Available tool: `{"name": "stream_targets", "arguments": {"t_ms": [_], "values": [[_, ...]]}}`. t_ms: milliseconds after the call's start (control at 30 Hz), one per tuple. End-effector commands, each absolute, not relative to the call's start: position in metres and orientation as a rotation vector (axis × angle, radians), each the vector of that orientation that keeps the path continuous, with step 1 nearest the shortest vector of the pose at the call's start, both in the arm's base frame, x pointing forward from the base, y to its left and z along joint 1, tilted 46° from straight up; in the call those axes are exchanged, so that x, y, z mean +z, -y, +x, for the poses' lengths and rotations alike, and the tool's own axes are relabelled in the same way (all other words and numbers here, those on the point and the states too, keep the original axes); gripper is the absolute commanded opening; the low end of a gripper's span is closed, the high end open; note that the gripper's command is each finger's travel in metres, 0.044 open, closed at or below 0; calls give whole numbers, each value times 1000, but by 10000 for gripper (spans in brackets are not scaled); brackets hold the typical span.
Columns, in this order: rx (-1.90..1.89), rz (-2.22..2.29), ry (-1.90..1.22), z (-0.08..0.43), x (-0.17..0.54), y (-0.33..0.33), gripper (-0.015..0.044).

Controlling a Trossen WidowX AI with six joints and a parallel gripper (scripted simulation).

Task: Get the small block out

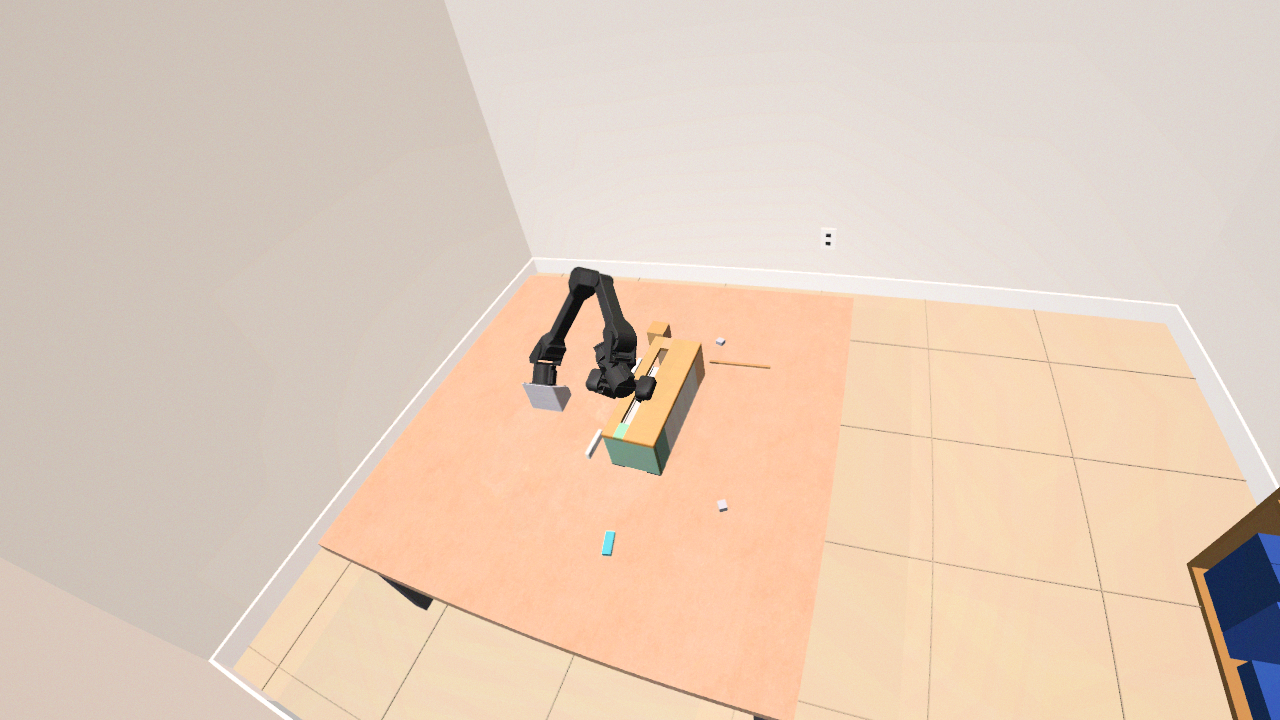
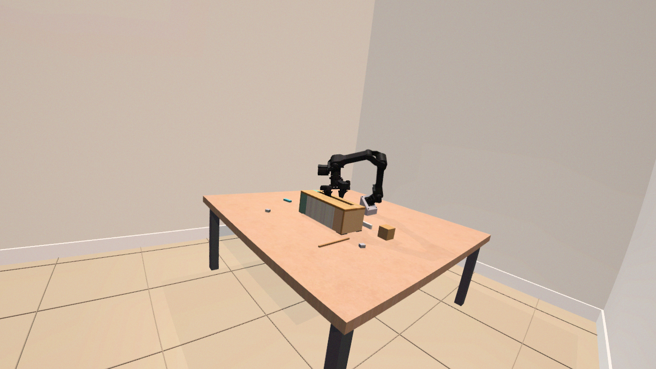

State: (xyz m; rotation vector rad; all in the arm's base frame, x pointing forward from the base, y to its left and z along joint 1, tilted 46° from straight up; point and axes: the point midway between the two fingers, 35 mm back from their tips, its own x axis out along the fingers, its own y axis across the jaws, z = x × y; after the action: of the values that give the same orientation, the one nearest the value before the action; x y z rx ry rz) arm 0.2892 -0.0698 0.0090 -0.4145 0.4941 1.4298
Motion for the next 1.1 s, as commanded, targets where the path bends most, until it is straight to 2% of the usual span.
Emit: {"name": "stream_targets", "arguments": {"t_ms": [0, 1067], "values": [[1436, -402, -495, 288, 13, 61, 400], [1437, -400, -493, 294, 50, 24, 400]]}}
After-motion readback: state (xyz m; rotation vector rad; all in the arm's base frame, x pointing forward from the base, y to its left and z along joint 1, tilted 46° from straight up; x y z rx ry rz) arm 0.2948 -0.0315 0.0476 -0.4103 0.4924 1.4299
